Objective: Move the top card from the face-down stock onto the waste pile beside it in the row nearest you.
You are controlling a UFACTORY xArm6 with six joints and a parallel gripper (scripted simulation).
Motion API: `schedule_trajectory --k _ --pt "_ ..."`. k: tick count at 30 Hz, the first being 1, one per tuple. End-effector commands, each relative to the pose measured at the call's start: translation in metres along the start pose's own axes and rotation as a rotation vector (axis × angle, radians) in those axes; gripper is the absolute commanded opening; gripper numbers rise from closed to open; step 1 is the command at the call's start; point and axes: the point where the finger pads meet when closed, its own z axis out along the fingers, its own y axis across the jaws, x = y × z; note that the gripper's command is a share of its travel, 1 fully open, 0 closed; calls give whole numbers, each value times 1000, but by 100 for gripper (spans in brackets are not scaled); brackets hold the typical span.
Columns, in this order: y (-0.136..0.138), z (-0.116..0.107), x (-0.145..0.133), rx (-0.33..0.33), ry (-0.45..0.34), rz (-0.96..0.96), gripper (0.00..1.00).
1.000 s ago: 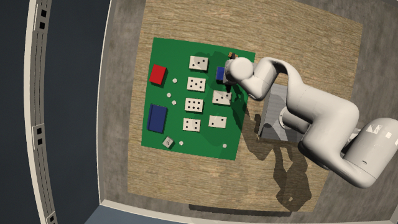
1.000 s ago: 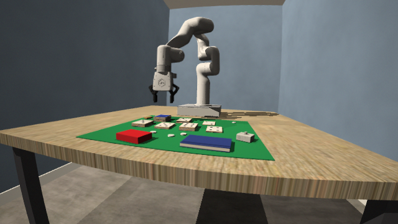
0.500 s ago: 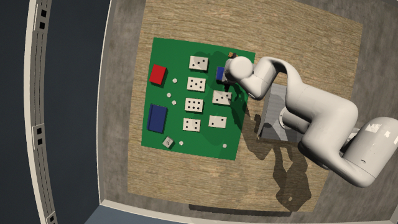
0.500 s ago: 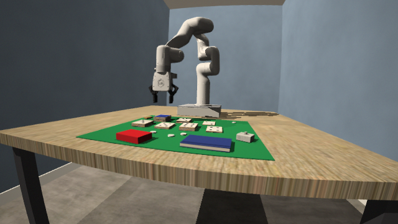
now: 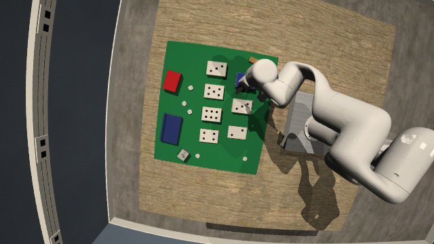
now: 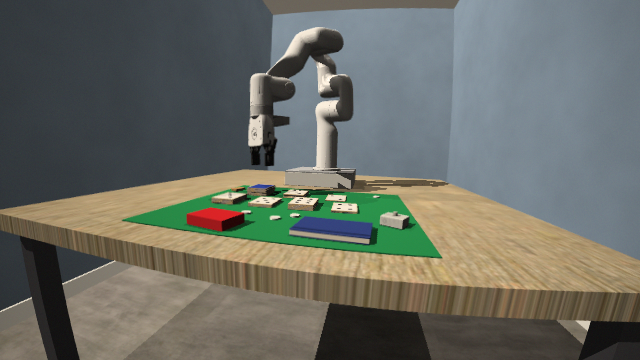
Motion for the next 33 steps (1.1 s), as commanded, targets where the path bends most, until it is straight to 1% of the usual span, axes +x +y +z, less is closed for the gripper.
schedule_trajectory --k 1,2,5,15,17,18,22,32,33 --pt "0 -1 -1 34 -14 239 100" --pt "0 -1 -1 33 -15 315 100" --pt "0 -1 -1 20 -15 425 100" --pt "1 -1 -1 -12 -10 963 100" --pt "1 -1 -1 -12 -10 963 100" --pt "1 -1 -1 -15 -10 1120 100" --pt "1 -1 -1 -27 -5 1273 100" --pt "1 -2 -1 -46 9 1808 100" --pt "1 -2 -1 -46 9 1808 100"
